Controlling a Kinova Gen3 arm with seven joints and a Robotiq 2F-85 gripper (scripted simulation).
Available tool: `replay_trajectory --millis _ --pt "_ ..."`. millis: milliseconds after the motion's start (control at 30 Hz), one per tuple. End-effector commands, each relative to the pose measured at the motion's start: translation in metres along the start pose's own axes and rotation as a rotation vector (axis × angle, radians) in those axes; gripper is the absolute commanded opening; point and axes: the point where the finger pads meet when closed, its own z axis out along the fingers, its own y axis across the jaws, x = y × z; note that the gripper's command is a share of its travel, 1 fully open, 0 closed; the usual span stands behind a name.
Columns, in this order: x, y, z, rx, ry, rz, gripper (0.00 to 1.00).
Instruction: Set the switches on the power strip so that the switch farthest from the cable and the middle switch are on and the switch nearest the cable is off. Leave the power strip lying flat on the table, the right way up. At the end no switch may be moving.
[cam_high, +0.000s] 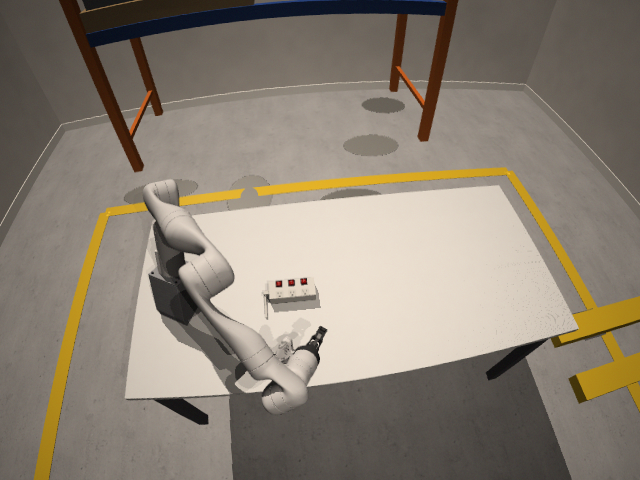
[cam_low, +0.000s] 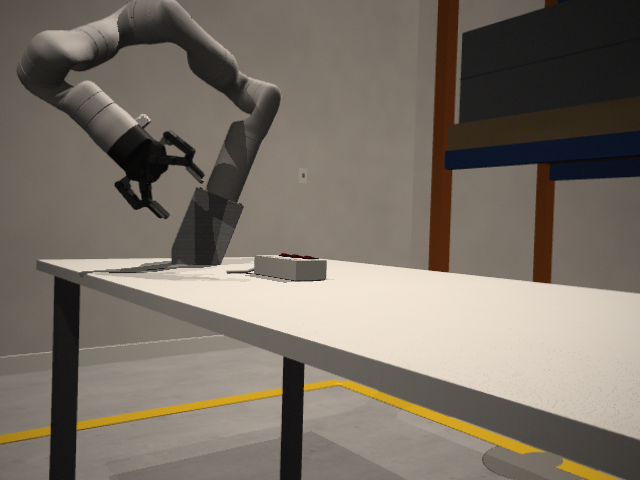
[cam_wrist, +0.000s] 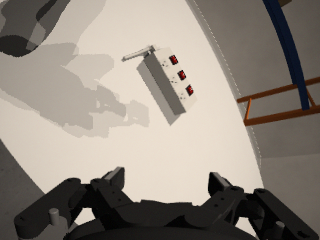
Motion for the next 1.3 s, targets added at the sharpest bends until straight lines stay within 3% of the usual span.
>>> replay_trajectory --millis 0,667,1100,1267 --pt "0.000 0.001 -0.001 0.001 -0.002 -0.002 1.00" --pt "0.000 0.001 -0.001 0.003 0.000 -0.008 1.00" --pt "0.007 0.006 0.010 0.037 0.030 -0.095 1.00" --pt "0.017 0.011 0.020 0.070 0.065 -0.187 1.00"
